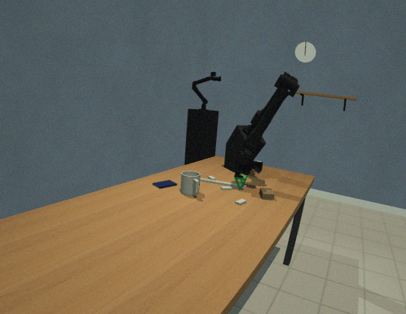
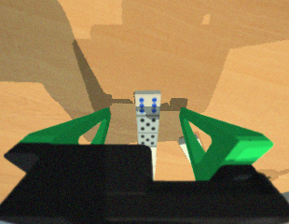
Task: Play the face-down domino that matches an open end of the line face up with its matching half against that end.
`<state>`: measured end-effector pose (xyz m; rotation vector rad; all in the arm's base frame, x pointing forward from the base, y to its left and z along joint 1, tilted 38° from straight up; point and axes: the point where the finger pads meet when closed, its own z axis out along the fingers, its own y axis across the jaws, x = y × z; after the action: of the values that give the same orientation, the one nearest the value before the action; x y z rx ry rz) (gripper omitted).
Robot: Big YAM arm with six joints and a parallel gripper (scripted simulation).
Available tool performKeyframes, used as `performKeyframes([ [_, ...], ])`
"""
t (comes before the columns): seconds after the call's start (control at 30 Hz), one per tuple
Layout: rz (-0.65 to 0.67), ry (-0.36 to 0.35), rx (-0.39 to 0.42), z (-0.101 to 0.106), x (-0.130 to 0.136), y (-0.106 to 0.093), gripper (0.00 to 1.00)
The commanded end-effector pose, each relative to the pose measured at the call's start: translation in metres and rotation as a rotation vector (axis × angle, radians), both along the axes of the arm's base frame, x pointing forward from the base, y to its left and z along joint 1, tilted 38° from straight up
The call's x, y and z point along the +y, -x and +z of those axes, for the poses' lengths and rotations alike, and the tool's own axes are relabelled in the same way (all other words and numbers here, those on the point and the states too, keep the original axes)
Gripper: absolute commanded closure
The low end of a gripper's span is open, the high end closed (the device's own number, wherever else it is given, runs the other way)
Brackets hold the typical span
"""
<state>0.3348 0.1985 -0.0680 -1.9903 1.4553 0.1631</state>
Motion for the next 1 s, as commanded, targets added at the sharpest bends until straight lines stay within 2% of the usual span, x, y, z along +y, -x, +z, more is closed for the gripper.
performKeyframes([
  [0.0,-0.010,-0.004,-0.017,0.013,-0.010,-0.002,0.06],
  [0.1,-0.013,-0.003,-0.018,0.017,-0.015,-0.001,0.06],
  [0.37,-0.014,-0.003,-0.013,0.014,-0.011,-0.003,0.06],
  [0.67,-0.005,-0.005,-0.018,0.026,-0.019,0.005,0.06],
  [0.93,-0.004,-0.003,-0.009,0.026,-0.018,0.007,0.06],
  [0.97,-0.004,-0.003,-0.010,0.032,-0.022,0.009,0.06],
])
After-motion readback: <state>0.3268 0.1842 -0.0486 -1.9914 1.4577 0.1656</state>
